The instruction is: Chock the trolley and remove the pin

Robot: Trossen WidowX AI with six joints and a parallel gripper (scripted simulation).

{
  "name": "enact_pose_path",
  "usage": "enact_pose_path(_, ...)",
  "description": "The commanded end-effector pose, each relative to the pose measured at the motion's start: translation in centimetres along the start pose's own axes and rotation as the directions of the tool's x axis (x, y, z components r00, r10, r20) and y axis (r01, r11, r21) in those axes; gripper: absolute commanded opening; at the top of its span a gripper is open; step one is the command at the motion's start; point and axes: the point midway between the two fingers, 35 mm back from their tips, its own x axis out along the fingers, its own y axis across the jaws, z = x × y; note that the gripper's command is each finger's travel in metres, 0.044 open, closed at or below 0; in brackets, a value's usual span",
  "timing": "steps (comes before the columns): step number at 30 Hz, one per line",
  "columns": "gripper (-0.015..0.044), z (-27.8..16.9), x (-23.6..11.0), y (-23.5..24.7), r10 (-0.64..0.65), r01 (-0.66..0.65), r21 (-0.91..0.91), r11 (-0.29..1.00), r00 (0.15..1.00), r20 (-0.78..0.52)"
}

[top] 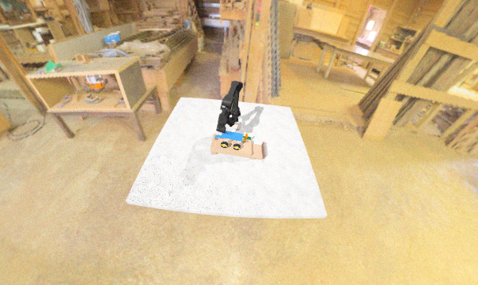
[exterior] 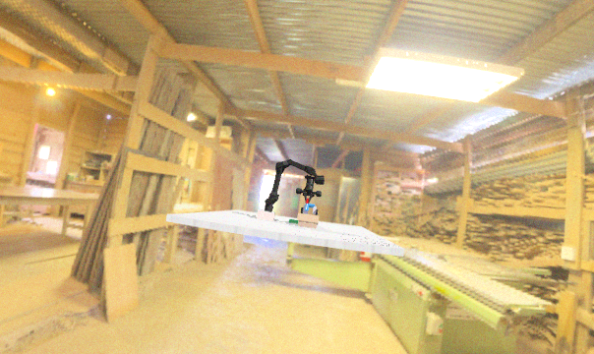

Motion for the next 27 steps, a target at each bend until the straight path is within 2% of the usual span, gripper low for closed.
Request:
enact_pose_path(1, 0.0000, -0.2, -0.5, 0.0, -0.008, 0.008, 0.007, 1.000, 1.000, -0.007)
enact_pose_path(14, 0.0000, -0.5, -0.9, -0.1, -0.008, 0.008, 0.007, 1.000, 1.000, -0.007)
enact_pose_path(27, 0.0000, -2.6, -0.5, 0.0, -0.008, 0.008, 0.007, 1.000, 1.000, -0.009)
